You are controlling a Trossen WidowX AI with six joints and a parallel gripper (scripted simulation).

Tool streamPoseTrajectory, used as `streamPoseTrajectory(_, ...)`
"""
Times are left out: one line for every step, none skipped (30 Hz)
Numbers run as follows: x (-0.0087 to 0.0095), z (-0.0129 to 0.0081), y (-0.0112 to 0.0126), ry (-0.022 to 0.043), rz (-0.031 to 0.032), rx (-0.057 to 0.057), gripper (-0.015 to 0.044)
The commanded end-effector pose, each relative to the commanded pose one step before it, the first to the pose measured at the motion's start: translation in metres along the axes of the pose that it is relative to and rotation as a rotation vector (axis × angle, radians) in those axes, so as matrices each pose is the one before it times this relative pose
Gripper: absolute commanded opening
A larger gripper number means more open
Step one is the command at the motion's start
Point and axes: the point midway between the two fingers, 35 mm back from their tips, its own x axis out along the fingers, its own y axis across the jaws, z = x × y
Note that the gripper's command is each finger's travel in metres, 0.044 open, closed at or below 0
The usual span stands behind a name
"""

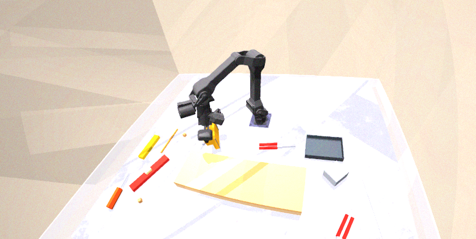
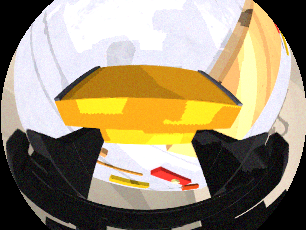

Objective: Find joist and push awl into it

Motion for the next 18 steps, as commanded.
streamPoseTrajectory(-0.00308, -0.0021, -0.00027, 0.02908, -0.00212, 0.0032, 0.0)
streamPoseTrajectory(0.00002, 0.00009, -0.00001, 0.00347, 0.00016, -0.0001, 0.0)
streamPoseTrajectory(0.00003, 0.00012, -0.00001, 0.00435, 0.00019, -0.0002, 0.0)
streamPoseTrajectory(0.00003, 0.00014, -0.00001, 0.0051, 0.00021, -0.0002, 0.0)
streamPoseTrajectory(0.00003, 0.00015, -0.00001, 0.0054, 0.00021, -0.0002, 0.0)
streamPoseTrajectory(0.00003, 0.00015, -0.00001, 0.00544, 0.0002, -0.0001, 0.0)
streamPoseTrajectory(0.00003, 0.00015, -0.00001, 0.00544, 0.00018, -0.0001, 0.0)
streamPoseTrajectory(0.00003, 0.00015, -0.00001, 0.00544, 0.00017, -0.0001, 0.0)
streamPoseTrajectory(0.00003, 0.00015, -0.00001, 0.00544, 0.00015, -0.0001, 0.0)
streamPoseTrajectory(0.00002, 0.00015, -0.00001, 0.00544, 0.00013, -0.0001, 0.0)
streamPoseTrajectory(0.00002, 0.00015, -0.00001, 0.00544, 0.00012, -0.0001, 0.0)
streamPoseTrajectory(0.00002, 0.00015, -0.00001, 0.00544, 0.0001, -0.0001, 0.0)
streamPoseTrajectory(0.00002, 0.00015, -0.00001, 0.00544, 0.00009, 0.0, 0.0)
streamPoseTrajectory(0.00002, 0.00015, -0.00001, 0.00544, 0.00007, 0.0, 0.0)
streamPoseTrajectory(0.00001, 0.00015, -0.00001, 0.00544, 0.00006, 0.0, 0.0)
streamPoseTrajectory(0.00001, 0.00015, -0.00001, 0.00544, 0.00004, 0.0, 0.0)
streamPoseTrajectory(0.00001, 0.00015, 0.0, 0.00544, 0.00003, 0.0, 0.0)
streamPoseTrajectory(0.00001, 0.00015, 0.0, 0.00544, 0.00001, 0.0, 0.0)
